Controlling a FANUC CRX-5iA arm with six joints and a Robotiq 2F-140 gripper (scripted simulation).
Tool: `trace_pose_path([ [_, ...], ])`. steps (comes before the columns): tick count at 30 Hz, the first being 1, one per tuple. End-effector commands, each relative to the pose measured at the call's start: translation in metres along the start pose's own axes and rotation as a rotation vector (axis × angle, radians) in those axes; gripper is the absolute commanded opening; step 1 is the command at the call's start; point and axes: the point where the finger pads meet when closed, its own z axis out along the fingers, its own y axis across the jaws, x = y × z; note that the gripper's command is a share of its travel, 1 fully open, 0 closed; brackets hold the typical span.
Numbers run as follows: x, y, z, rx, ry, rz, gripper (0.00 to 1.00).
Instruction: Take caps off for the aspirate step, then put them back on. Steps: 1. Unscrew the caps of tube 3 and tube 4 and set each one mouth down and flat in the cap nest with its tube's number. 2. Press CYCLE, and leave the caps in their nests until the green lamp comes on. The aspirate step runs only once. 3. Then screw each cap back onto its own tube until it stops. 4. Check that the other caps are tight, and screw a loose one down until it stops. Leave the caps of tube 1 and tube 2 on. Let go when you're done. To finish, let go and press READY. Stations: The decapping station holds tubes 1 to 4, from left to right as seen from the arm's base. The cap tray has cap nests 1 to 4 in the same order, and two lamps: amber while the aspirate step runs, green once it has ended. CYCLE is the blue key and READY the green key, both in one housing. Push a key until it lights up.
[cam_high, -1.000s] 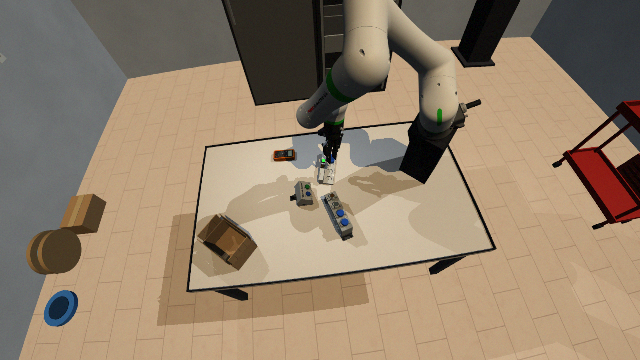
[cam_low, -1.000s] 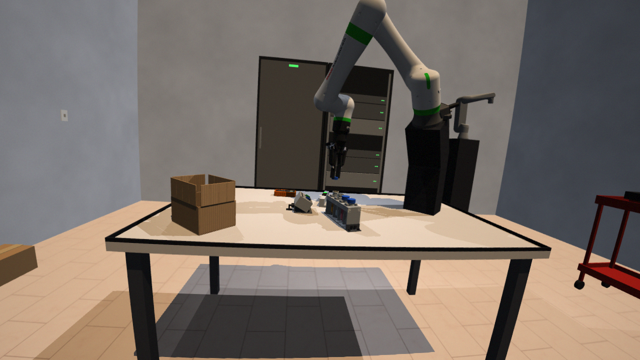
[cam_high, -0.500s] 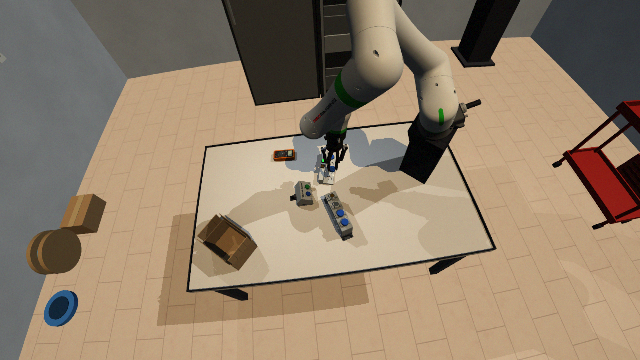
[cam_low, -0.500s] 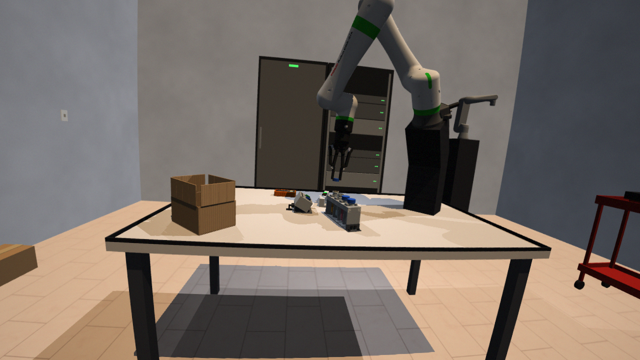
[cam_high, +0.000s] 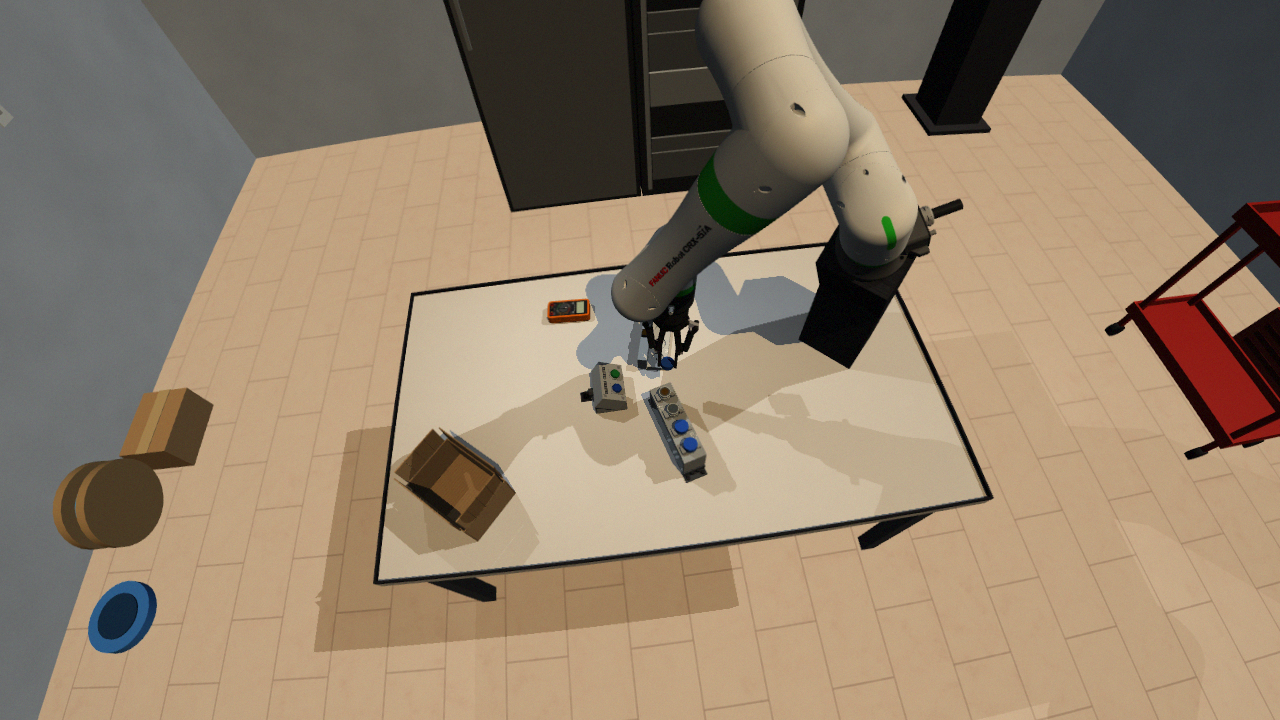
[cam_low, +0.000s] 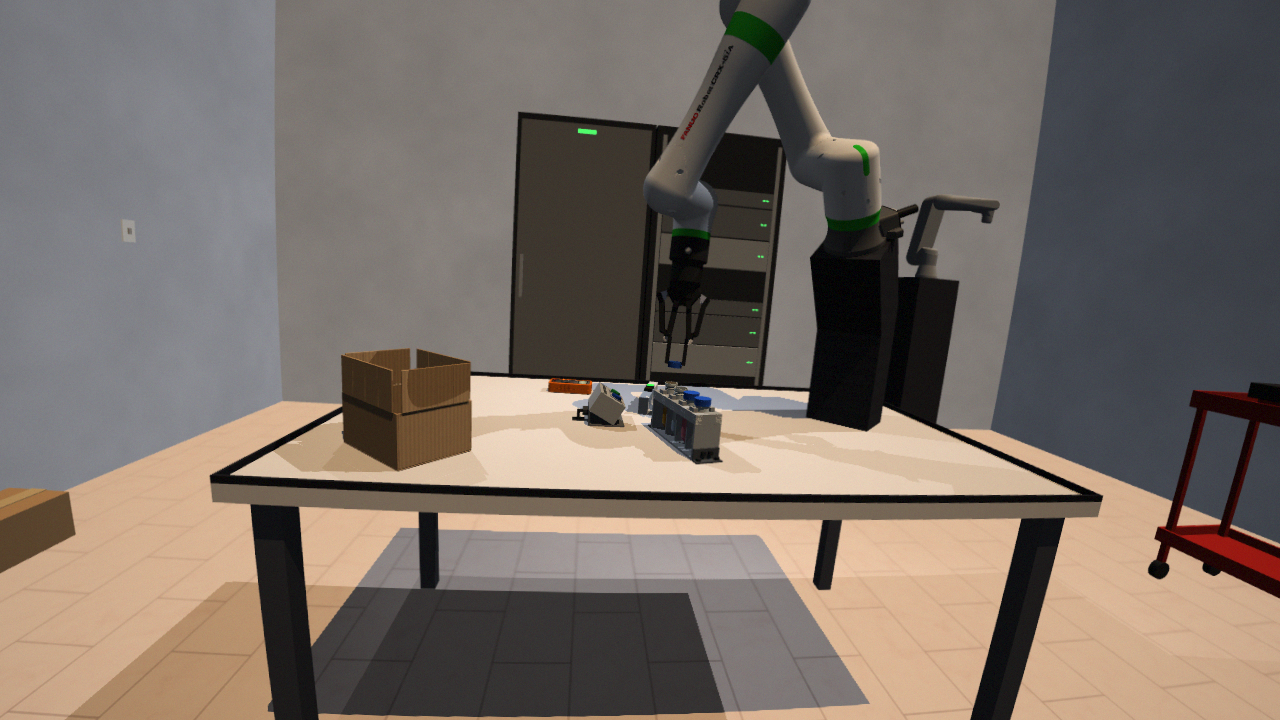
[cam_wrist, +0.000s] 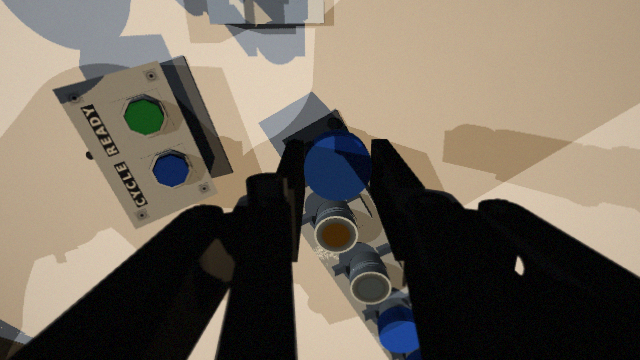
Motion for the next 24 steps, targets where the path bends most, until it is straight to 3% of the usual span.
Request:
trace_pose_path([
  [1, -0.034, 0.007, 0.001, -0.038, 0.064, 0.017, 0.30],
  [3, -0.034, 0.007, 0.001, -0.038, 0.064, 0.017, 0.30],
  [15, -0.112, 0.023, 0.006, -0.038, 0.064, 0.017, 0.30],
  [24, -0.112, 0.023, 0.006, -0.038, 0.064, 0.017, 0.30],
])
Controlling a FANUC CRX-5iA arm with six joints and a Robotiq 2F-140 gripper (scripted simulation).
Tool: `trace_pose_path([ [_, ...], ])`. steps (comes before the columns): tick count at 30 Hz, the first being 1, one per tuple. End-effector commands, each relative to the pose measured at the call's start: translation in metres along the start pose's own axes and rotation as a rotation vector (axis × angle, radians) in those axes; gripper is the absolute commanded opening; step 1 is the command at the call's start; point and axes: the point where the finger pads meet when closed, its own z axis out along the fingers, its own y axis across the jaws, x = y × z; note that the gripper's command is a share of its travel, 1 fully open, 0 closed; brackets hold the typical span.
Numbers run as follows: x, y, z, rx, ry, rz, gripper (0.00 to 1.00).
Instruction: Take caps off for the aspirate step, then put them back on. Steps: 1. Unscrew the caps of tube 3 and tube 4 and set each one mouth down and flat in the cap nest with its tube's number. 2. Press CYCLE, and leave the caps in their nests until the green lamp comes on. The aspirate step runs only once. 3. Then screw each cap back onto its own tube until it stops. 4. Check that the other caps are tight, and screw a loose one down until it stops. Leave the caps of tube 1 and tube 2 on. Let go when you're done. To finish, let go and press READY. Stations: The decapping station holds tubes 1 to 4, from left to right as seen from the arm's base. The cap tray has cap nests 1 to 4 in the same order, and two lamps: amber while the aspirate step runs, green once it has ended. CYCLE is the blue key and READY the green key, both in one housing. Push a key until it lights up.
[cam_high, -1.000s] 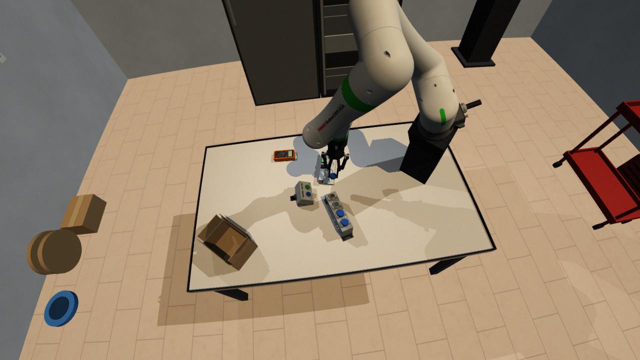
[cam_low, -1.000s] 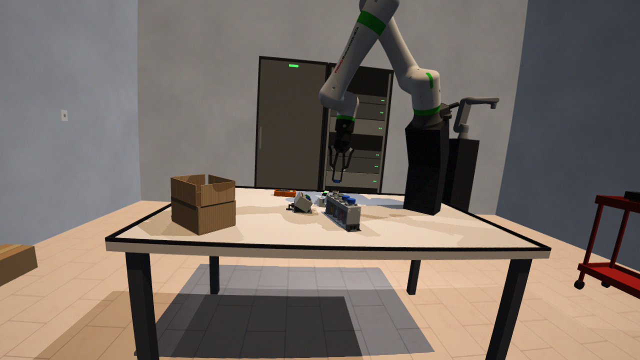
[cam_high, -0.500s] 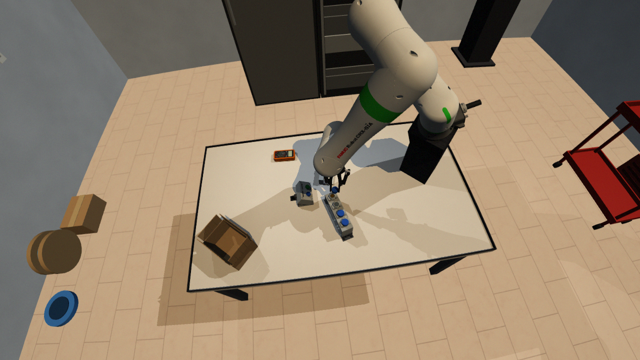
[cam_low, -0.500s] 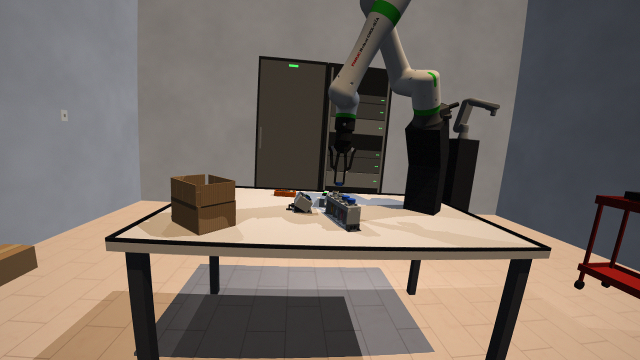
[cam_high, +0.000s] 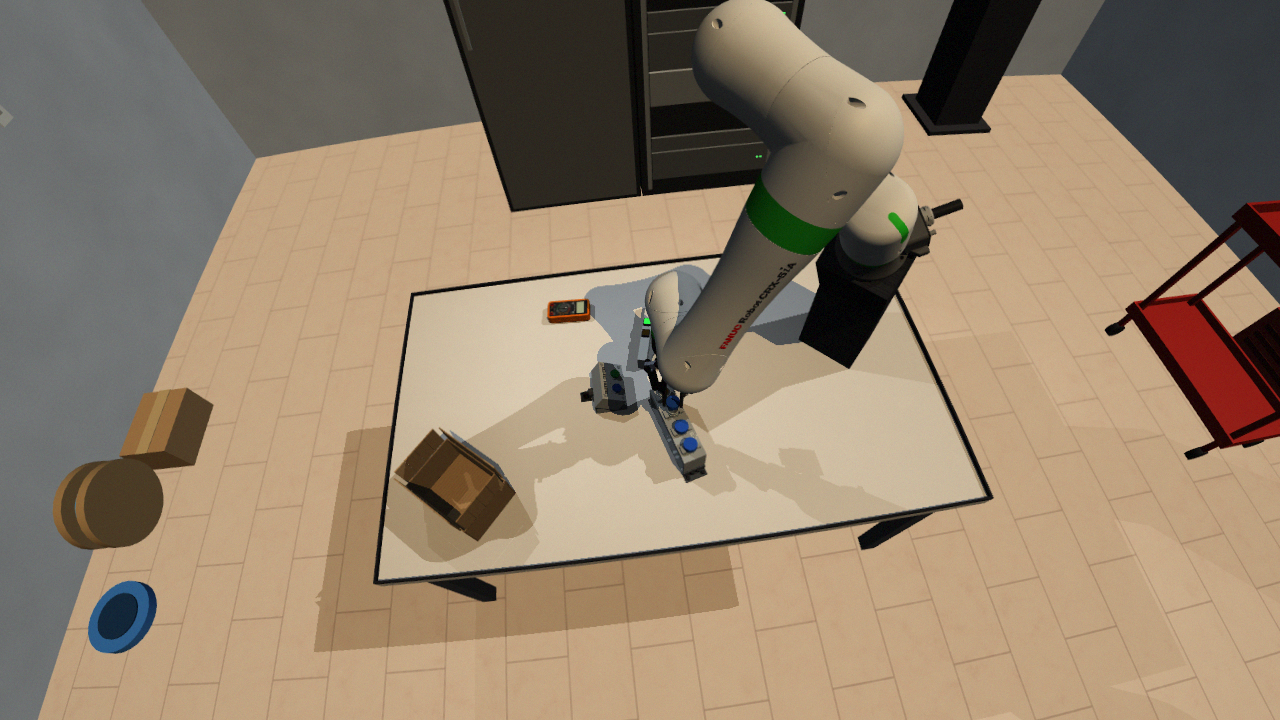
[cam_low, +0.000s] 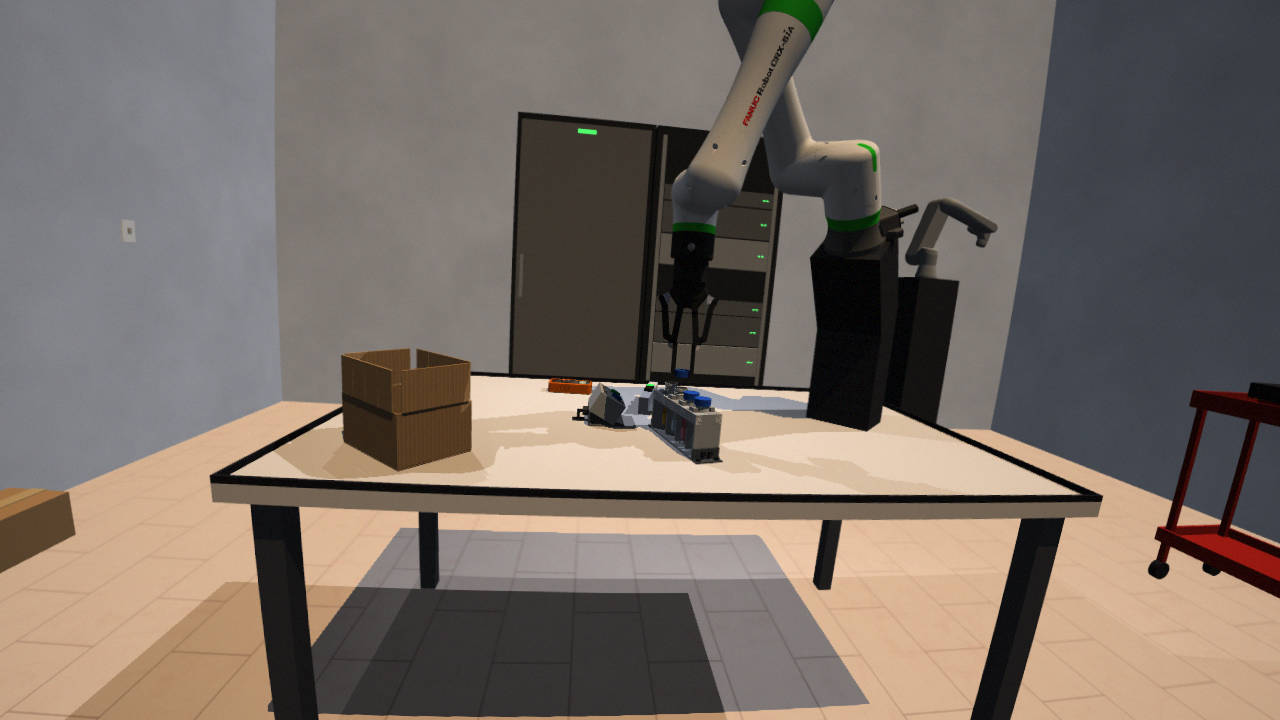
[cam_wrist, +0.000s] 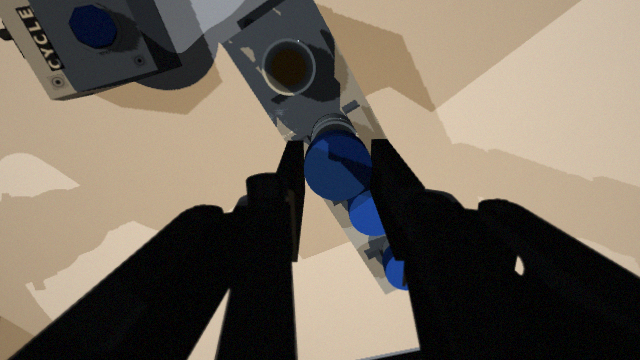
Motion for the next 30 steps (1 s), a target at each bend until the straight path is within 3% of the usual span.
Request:
trace_pose_path([
  [1, 0.000, 0.000, 0.003, 0.004, 0.023, 0.003, 0.30],
  [9, 0.000, 0.000, 0.025, 0.004, 0.024, 0.004, 0.30],
  [30, 0.000, 0.000, 0.028, 0.004, 0.023, 0.004, 0.30],
])
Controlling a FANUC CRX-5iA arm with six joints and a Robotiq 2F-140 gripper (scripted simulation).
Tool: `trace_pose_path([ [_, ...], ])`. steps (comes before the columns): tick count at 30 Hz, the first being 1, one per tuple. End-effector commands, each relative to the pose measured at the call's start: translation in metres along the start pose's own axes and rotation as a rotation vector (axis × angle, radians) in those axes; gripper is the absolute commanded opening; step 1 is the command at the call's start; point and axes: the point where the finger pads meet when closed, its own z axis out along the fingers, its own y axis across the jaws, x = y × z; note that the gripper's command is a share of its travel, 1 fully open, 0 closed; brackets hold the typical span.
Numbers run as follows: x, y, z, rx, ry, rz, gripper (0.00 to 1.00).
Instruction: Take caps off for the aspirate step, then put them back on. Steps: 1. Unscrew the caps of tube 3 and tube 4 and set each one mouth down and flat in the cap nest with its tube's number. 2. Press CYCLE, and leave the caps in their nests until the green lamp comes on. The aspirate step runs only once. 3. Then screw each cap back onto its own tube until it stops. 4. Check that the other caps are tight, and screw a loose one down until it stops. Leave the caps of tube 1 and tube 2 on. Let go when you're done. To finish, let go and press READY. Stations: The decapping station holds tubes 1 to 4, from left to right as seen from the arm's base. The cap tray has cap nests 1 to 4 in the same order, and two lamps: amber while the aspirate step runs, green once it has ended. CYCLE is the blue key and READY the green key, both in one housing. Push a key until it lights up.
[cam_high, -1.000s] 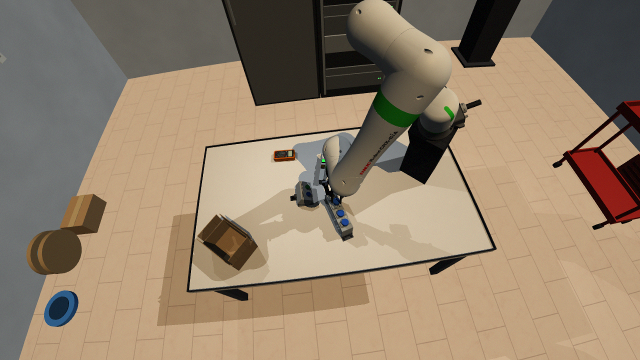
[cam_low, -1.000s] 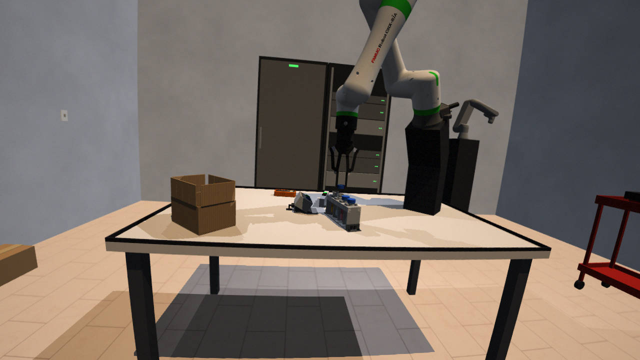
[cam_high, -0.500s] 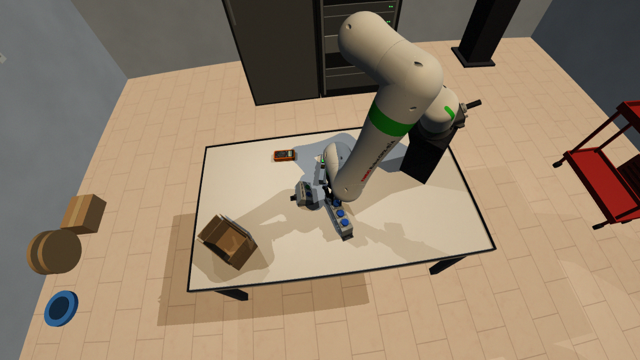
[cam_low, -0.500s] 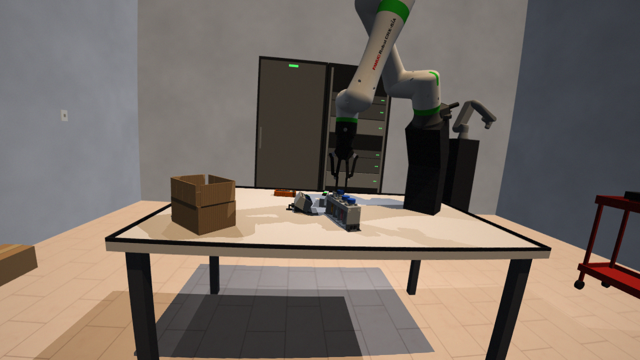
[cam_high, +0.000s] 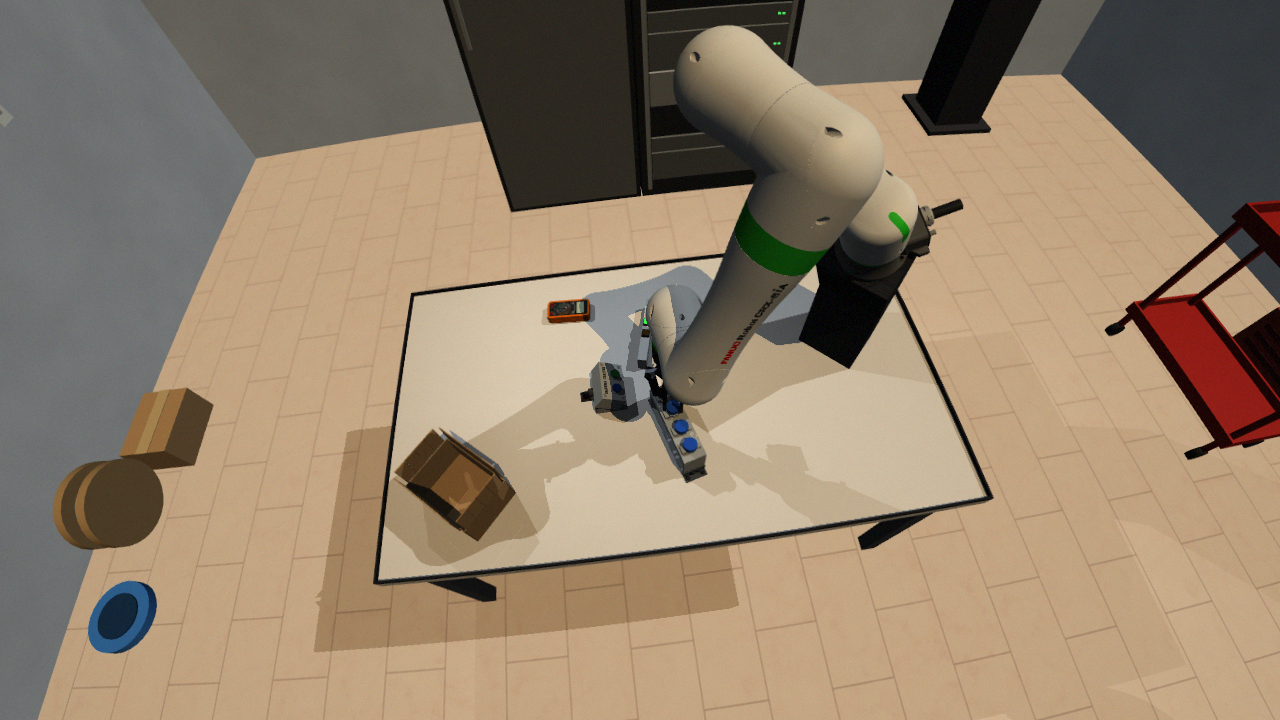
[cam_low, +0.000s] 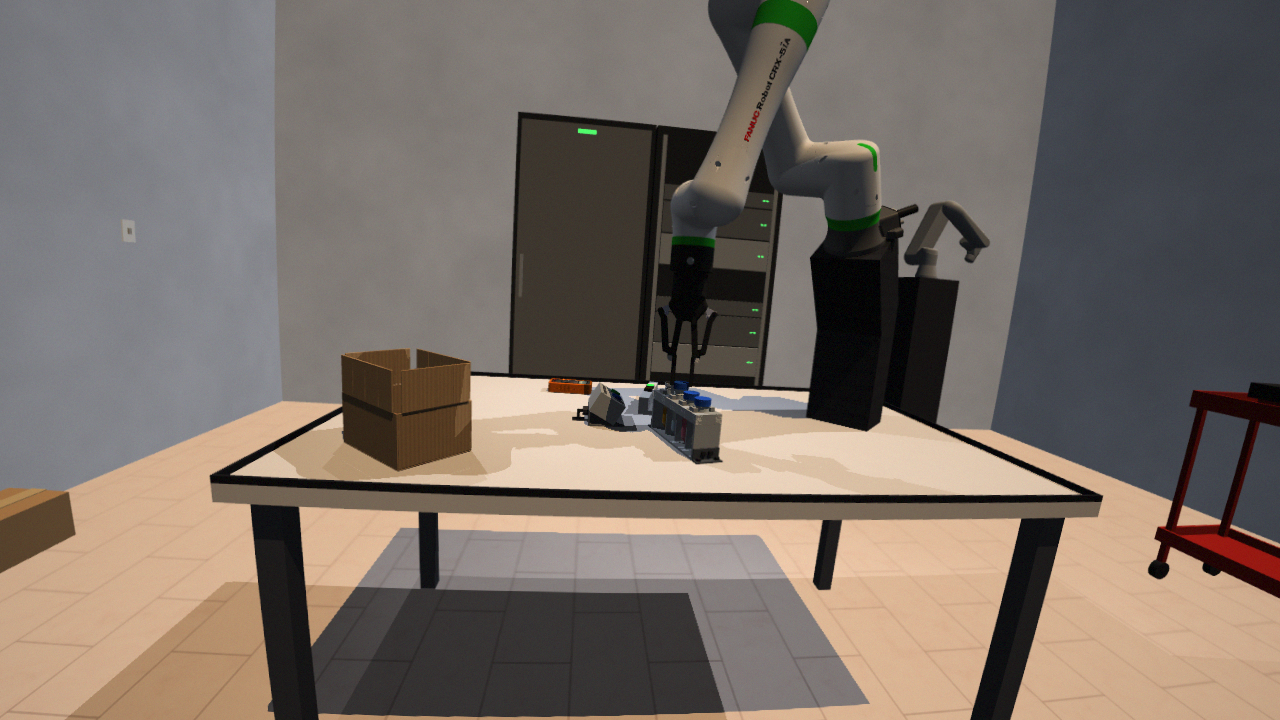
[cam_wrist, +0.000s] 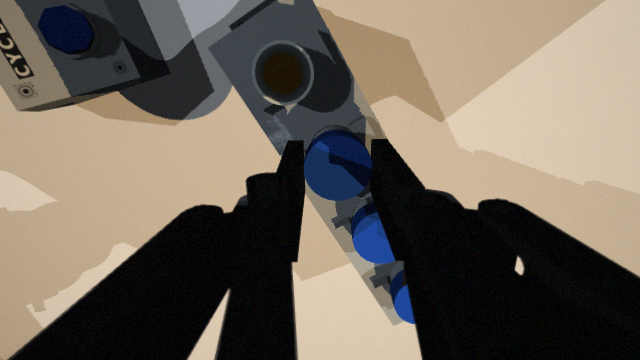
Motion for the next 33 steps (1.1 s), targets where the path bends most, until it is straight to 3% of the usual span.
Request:
trace_pose_path([
  [1, -0.0004, -0.0007, 0.0006, 0.001, -0.001, 0.000, 0.30],
  [24, -0.0005, -0.0006, 0.0066, 0.001, -0.001, 0.000, 0.30],
  [25, -0.0005, -0.0006, 0.0066, 0.001, -0.001, 0.000, 0.41],
  [33, -0.0005, -0.0006, 0.0066, 0.001, -0.001, 0.000, 0.41],
])
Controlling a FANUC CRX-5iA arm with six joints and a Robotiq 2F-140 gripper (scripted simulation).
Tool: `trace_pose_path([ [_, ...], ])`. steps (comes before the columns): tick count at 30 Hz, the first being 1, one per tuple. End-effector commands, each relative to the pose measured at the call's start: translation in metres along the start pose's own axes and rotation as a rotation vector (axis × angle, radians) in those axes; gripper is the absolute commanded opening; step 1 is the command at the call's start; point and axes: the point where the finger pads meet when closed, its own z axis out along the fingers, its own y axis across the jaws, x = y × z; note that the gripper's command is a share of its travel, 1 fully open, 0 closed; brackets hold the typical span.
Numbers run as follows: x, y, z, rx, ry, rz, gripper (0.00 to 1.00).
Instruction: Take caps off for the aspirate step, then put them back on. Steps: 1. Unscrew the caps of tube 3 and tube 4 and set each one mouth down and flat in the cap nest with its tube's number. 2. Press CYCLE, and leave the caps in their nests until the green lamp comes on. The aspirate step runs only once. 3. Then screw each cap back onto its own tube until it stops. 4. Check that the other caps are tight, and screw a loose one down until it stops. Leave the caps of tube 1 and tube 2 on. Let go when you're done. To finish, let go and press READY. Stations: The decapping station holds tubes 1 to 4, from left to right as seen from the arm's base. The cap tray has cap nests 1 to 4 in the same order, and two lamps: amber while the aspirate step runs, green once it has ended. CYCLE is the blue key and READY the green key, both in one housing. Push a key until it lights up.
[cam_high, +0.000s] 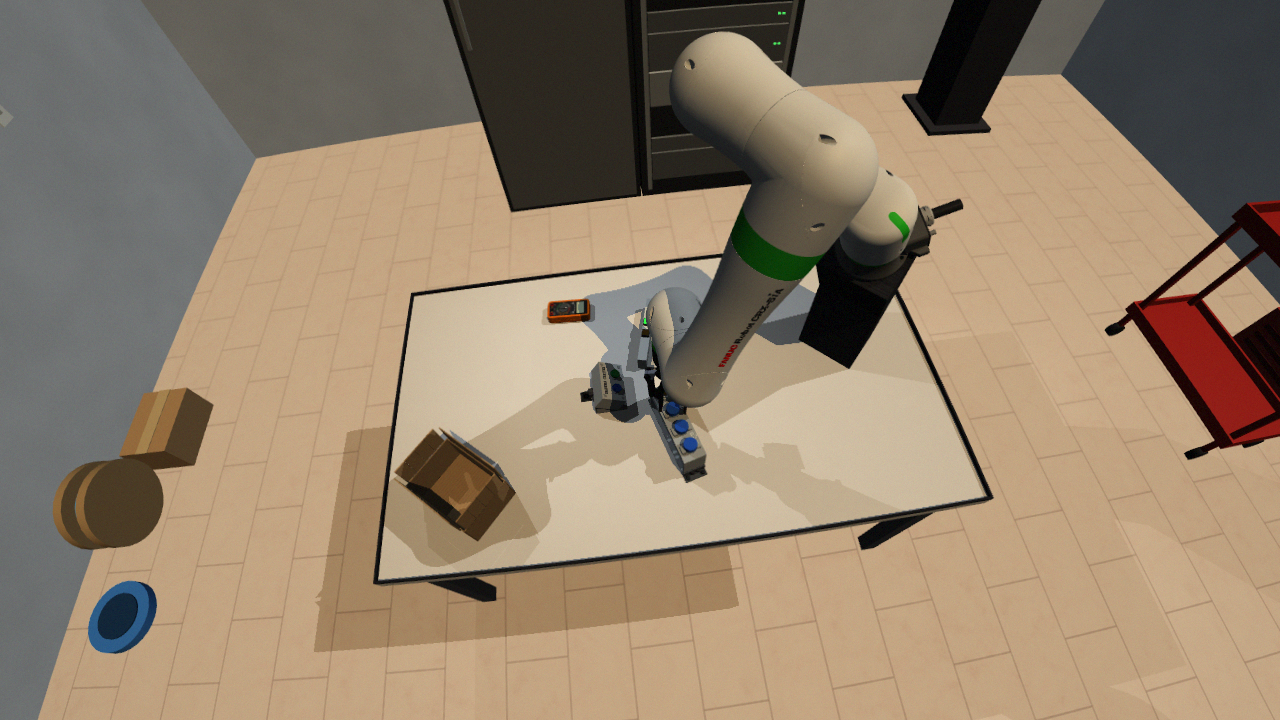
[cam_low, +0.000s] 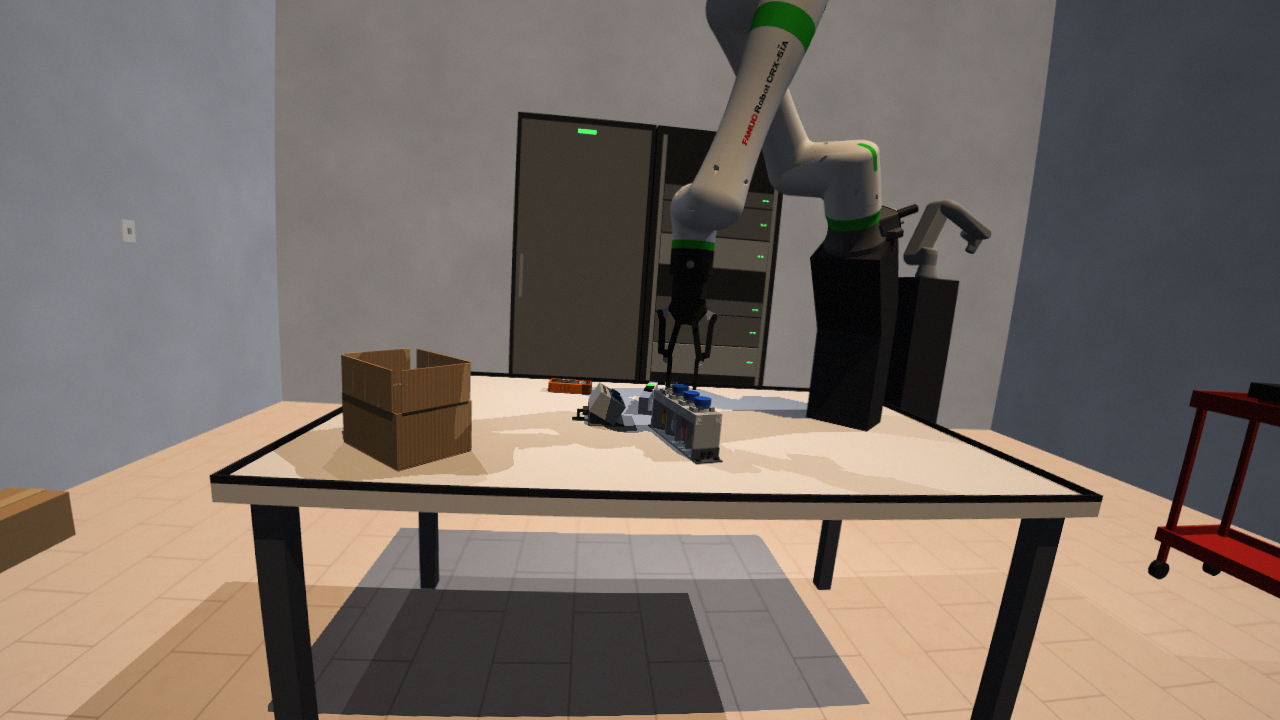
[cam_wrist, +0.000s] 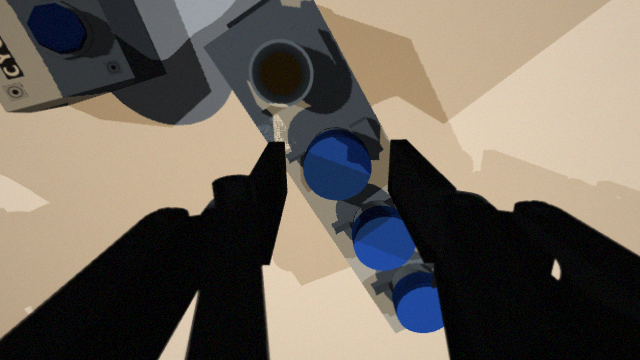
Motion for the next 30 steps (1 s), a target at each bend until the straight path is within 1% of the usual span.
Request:
trace_pose_path([
  [1, -0.0003, -0.0007, -0.0005, 0.001, -0.001, 0.000, 0.41],
  [12, -0.0003, -0.0007, -0.0005, 0.001, -0.001, 0.000, 0.41],
  [16, -0.0004, -0.0007, 0.0015, 0.001, -0.001, -0.160, 0.41],
  [18, -0.0004, -0.0007, 0.0015, 0.001, -0.001, -0.160, 0.41],
  [30, -0.0003, -0.0008, 0.0072, 0.001, 0.000, -0.640, 0.41],
])
